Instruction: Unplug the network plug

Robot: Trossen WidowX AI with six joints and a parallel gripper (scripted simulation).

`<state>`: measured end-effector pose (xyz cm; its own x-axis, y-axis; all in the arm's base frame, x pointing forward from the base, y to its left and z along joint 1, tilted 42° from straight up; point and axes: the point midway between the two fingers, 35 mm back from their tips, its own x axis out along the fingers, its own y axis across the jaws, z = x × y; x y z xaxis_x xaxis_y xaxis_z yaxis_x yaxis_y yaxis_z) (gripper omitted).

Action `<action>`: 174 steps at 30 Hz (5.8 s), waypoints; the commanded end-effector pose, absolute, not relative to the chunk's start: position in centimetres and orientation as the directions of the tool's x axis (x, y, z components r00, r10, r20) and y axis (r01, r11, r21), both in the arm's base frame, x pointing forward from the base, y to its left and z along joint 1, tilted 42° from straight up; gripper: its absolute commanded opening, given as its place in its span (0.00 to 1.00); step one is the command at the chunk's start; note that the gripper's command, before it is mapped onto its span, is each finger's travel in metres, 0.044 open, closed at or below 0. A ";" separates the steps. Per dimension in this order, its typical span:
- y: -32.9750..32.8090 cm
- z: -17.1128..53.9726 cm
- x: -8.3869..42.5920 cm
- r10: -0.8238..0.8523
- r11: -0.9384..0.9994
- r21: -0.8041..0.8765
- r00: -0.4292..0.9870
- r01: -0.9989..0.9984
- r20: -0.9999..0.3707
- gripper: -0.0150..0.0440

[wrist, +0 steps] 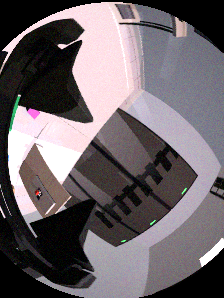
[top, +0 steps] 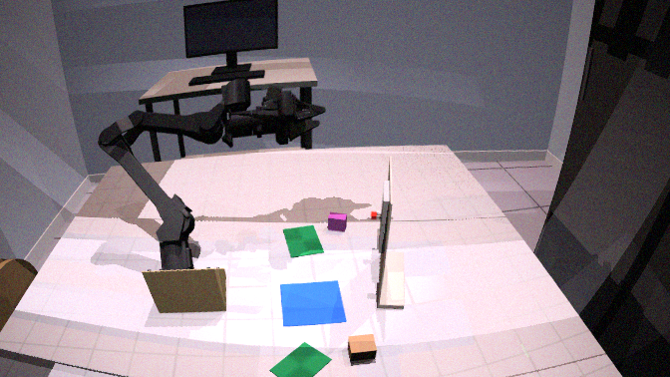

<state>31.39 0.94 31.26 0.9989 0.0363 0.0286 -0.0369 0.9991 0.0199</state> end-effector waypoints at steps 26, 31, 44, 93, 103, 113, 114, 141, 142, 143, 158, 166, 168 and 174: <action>-4.8 12.6 28.1 -0.355 0.721 -0.691 0.877 0.038 -0.323 0.52; -5.3 10.9 27.2 -0.393 0.666 -0.746 0.850 0.001 -0.350 0.52; -5.7 10.9 29.0 -0.393 0.666 -0.746 0.851 0.001 -0.349 0.52; -7.3 9.4 36.2 -0.393 0.665 -0.747 0.853 0.004 -0.345 0.52; -7.6 9.1 37.3 -0.393 0.664 -0.747 0.853 0.005 -0.344 0.52; -7.9 8.7 38.4 -0.394 0.664 -0.748 0.853 0.006 -0.343 0.52; -7.9 8.7 38.5 -0.394 0.664 -0.748 0.853 0.006 -0.343 0.52; -8.0 8.6 38.7 -0.394 0.664 -0.748 0.853 0.006 -0.342 0.25; -8.0 8.6 38.7 -0.394 0.664 -0.748 0.853 0.006 -0.342 0.25; -8.0 8.6 38.7 -0.394 0.664 -0.748 0.853 0.006 -0.342 0.25; -7.9 8.8 37.9 -0.394 0.664 -0.748 0.853 0.006 -0.343 0.25; -7.8 8.9 37.5 -0.394 0.664 -0.748 0.853 0.006 -0.343 0.25; -7.8 8.9 37.4 -0.394 0.664 -0.748 0.853 0.006 -0.343 0.25; -7.7 9.0 37.1 -0.394 0.664 -0.748 0.853 0.006 -0.343 0.25</action>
<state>37.36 -7.75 8.91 0.8528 -0.3938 -0.3431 0.0063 0.6646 -0.7472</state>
